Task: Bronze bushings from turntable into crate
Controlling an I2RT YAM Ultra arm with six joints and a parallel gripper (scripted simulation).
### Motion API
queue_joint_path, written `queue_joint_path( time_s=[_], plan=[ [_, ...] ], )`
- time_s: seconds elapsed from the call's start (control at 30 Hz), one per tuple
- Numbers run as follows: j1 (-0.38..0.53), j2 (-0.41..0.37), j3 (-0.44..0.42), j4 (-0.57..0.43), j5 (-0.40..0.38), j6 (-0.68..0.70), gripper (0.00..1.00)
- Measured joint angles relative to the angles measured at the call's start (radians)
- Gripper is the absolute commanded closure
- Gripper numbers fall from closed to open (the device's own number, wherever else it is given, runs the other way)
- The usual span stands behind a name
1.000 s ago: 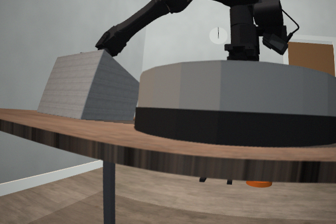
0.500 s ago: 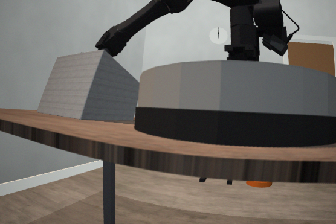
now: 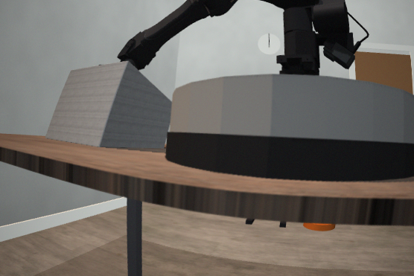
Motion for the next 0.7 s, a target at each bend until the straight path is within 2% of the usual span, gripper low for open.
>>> queue_joint_path(
  time_s=[0.7],
  plan=[
    [0.0,0.0,-0.008,0.006,0.0,0.0,1.0]
  ],
)
